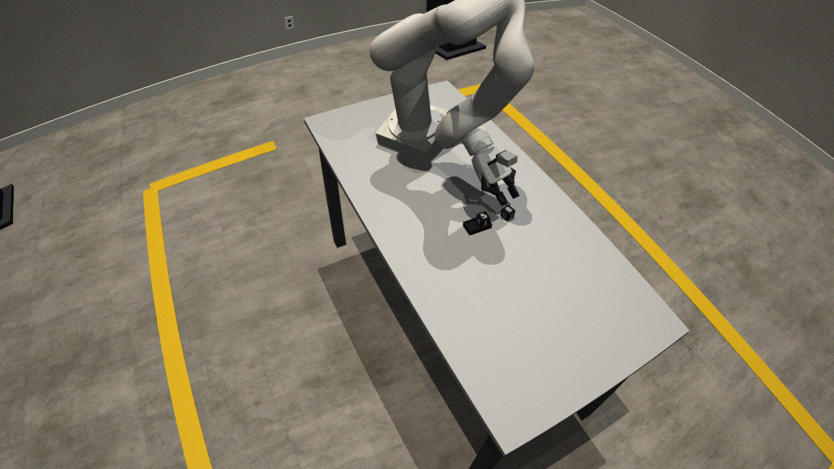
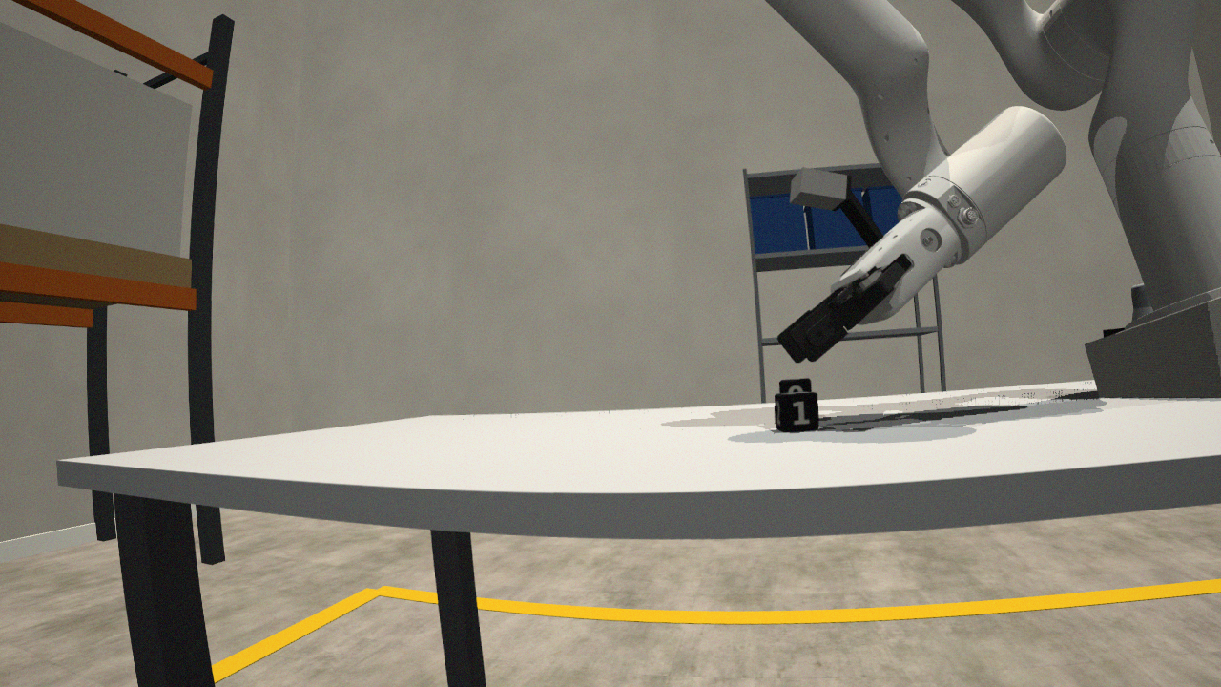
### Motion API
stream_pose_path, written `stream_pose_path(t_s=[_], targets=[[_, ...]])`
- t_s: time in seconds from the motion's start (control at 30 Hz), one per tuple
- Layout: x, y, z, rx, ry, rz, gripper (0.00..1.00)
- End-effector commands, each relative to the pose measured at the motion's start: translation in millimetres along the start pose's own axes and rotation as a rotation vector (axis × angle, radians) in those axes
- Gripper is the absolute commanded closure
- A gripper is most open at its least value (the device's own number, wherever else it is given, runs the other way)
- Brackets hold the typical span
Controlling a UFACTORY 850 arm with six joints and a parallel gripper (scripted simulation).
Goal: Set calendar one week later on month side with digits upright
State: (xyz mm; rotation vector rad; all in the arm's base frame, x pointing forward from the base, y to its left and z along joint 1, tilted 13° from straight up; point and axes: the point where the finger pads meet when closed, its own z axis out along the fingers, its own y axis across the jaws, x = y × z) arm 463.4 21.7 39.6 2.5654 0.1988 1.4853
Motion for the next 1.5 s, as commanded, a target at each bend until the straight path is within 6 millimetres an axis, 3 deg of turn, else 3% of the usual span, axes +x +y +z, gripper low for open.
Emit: stream_pose_path(t_s=[0.0, 0.83, 1.47], targets=[[-6, 0, 4, 0.0, 0.001, 0.0, 0.51], [-38, 0, 27, 0.0, 0.001, 0.0, 0.51], [-43, 0, 31, 0.0, 0.001, 0.0, 0.51]])
